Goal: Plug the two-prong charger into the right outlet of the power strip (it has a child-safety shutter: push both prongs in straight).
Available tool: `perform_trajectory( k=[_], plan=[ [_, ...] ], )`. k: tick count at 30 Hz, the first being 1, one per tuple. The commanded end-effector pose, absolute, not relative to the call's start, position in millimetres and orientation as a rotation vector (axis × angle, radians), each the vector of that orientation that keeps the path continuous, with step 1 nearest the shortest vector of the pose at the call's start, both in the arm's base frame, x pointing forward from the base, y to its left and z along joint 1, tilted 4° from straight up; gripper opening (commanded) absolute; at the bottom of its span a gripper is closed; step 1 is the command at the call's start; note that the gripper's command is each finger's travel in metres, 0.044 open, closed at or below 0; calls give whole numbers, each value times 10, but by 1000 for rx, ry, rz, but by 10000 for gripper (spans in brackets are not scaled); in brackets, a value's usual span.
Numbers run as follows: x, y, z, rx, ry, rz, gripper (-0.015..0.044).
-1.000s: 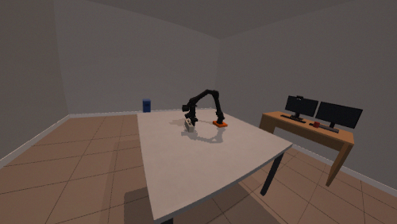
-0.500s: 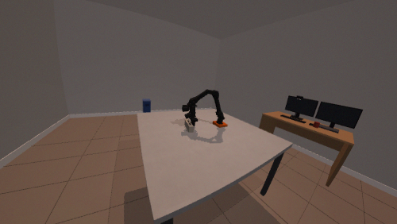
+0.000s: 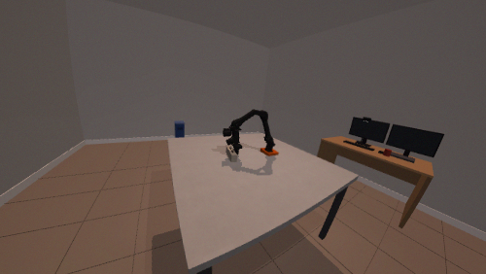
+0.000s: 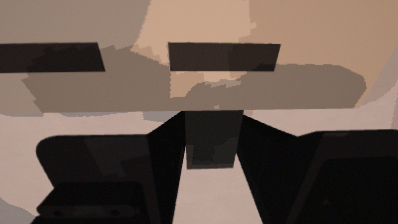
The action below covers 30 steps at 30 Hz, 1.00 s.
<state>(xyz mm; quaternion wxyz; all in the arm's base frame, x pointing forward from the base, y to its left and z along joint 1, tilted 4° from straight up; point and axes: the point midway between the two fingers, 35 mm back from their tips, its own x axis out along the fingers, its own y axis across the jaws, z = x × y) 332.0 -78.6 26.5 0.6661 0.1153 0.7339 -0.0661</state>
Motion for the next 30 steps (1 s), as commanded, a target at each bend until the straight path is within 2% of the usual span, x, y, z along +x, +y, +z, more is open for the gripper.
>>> perform_trajectory(
  k=[1,23,30],
  plan=[
    [3398,-804,283,259,1627,-152,0],
    [3319,-785,261,260,1658,-149,0],
    [3319,-785,261,260,1658,-149,184]
  ],
)
